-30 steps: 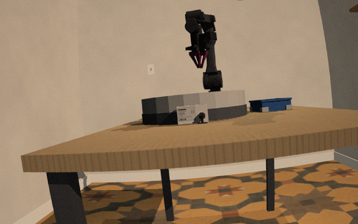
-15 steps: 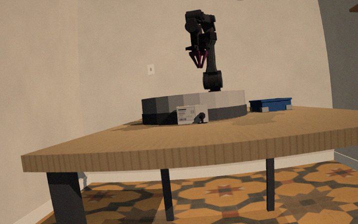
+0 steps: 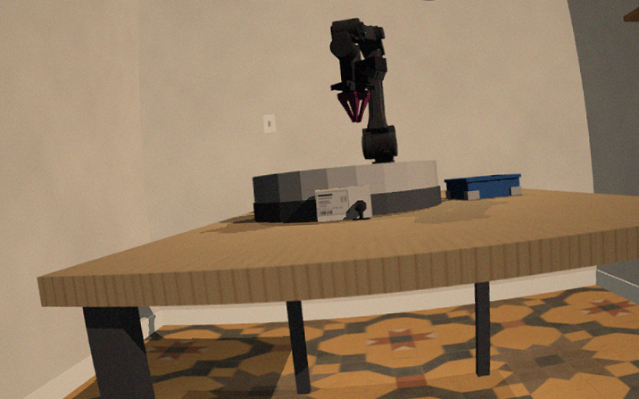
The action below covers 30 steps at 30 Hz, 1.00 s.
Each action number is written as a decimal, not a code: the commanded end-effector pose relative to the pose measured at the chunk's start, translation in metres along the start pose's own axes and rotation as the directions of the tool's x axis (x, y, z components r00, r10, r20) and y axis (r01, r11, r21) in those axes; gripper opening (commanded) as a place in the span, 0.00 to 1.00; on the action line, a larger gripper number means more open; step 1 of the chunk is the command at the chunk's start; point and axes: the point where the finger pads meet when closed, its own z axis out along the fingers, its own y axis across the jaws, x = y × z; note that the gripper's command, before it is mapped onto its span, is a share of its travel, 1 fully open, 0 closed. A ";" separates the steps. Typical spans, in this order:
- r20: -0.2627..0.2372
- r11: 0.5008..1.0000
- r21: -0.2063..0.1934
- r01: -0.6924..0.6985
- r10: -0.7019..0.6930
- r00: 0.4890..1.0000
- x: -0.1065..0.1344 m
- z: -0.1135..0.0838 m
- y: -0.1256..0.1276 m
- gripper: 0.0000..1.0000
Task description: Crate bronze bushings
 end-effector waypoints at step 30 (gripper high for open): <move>-0.015 1.000 -0.027 -0.001 0.001 1.000 -0.020 0.091 -0.012 0.13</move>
